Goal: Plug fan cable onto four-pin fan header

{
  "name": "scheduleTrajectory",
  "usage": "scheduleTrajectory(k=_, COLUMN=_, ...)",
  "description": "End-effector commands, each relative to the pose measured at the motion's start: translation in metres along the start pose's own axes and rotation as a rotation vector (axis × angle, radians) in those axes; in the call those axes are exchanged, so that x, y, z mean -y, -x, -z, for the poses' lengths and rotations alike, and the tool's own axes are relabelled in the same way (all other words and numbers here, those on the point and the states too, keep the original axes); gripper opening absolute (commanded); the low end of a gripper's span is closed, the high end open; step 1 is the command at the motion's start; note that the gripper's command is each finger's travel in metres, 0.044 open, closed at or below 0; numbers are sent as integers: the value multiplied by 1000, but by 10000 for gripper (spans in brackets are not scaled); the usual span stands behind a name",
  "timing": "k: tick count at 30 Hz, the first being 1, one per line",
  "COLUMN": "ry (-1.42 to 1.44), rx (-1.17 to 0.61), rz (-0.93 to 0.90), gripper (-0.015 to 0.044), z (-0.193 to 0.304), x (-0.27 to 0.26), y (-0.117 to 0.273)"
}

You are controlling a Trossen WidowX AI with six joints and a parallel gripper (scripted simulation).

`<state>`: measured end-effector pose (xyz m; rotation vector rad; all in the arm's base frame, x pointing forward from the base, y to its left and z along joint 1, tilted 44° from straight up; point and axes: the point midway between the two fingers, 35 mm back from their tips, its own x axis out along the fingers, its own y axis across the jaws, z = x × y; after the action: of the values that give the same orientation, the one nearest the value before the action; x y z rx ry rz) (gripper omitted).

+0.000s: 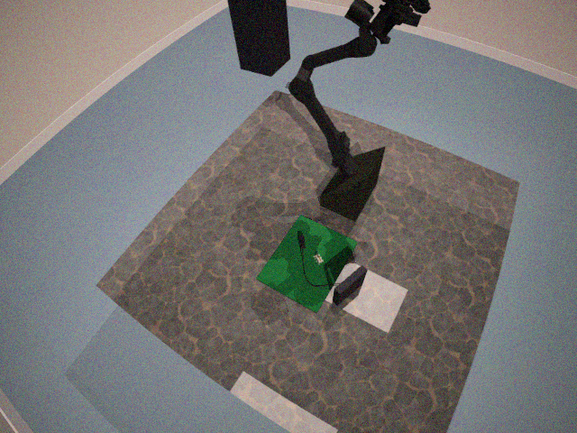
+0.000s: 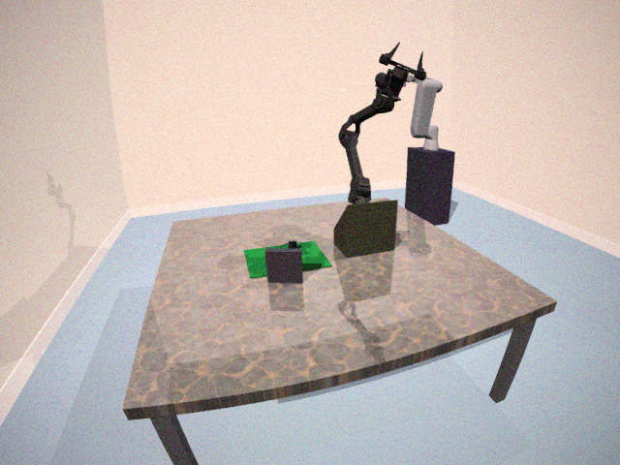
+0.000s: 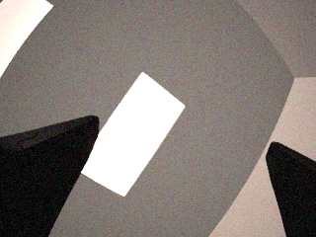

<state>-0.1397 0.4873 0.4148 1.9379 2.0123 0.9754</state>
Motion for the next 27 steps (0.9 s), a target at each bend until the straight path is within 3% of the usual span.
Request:
scheduleTrajectory(k=1, ry=13, rx=207, rz=-22, gripper=440, z=-70, x=-22, y=-1)
scheduleTrajectory(k=7, ry=20, rx=506, rz=-74, gripper=440, z=-167, x=-63, y=18)
scheduleTrajectory(k=13, ry=6, rx=805, rz=-145, gripper=440, z=-254, x=-108, y=62)
scheduleTrajectory(k=27, ry=-103, rx=1513, rz=-356, gripper=440, z=-392, x=-197, y=245)
